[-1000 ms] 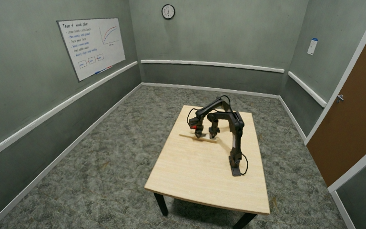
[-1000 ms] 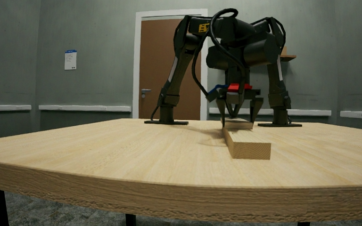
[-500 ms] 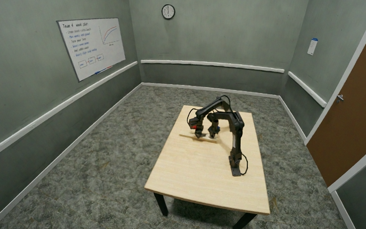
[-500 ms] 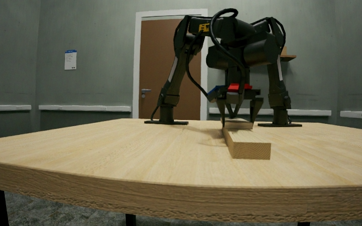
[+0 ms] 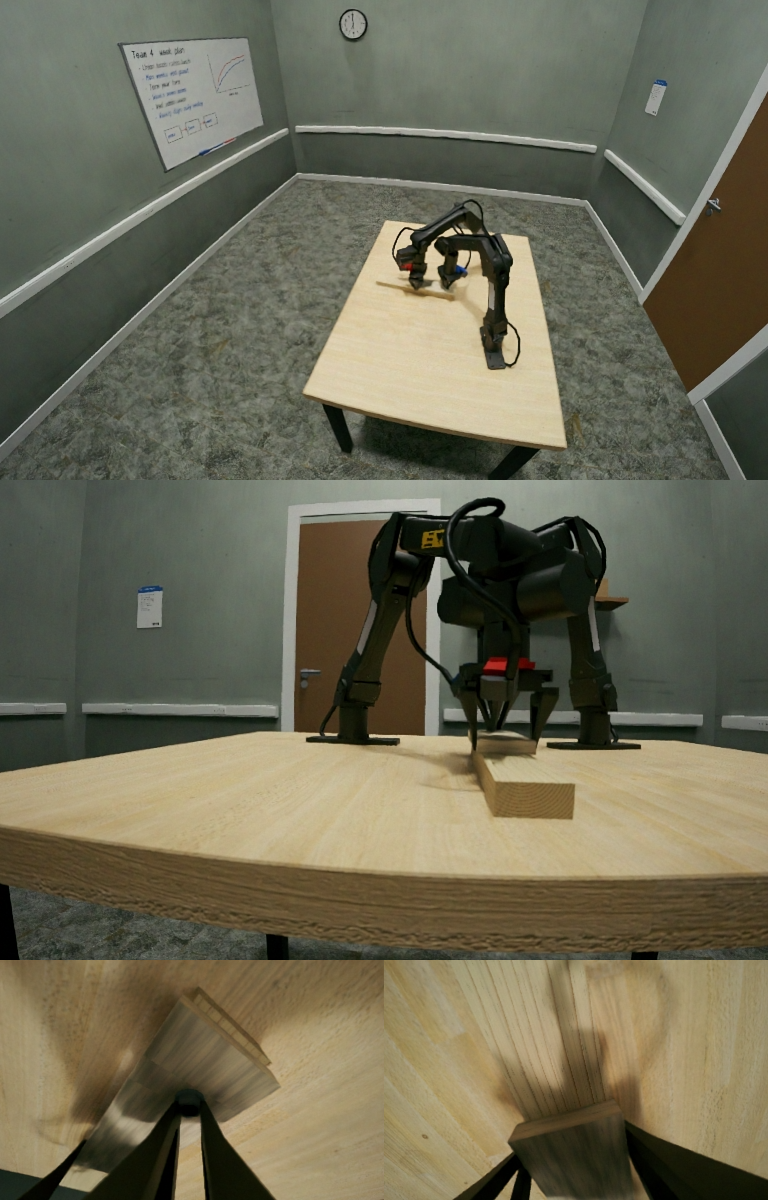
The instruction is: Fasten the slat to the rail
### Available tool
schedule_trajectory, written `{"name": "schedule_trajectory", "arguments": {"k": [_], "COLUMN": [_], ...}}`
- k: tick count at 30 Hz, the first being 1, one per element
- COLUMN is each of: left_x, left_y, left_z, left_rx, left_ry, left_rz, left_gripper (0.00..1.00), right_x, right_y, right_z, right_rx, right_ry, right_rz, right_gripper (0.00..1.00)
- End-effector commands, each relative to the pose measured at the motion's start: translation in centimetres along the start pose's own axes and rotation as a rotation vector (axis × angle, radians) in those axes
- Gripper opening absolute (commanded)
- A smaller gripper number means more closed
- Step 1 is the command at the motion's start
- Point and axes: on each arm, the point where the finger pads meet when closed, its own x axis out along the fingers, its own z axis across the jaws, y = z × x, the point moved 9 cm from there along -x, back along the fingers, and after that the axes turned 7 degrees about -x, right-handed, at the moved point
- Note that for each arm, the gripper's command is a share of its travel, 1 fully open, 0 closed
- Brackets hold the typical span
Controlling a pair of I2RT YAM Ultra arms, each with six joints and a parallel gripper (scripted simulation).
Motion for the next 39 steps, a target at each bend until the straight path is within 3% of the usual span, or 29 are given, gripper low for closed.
{"name": "schedule_trajectory", "arguments": {"k": [1, 7, 37, 39], "left_x": [-0.28, -0.27, -0.25, -0.28], "left_y": [-0.56, -0.57, -0.39, -0.01], "left_z": [-0.86, -0.87, -0.56, 0.11], "left_rx": [0.206, 0.344, 0.330, 0.319], "left_ry": [0.001, -0.001, -0.003, -0.021], "left_rz": [-0.020, -0.020, -0.019, 0.001], "left_gripper": [0.12, 0.12, 0.12, 0.34], "right_x": [-0.56, -0.56, -0.56, -0.53], "right_y": [-0.07, -0.07, -0.07, -0.07], "right_z": [0.02, 0.02, 0.02, 0.03], "right_rx": [-0.001, -0.001, -0.001, -0.001], "right_ry": [-0.006, -0.006, -0.006, -0.007], "right_rz": [-0.014, -0.014, -0.014, -0.013], "right_gripper": [0.72, 0.72, 0.72, 0.72]}}
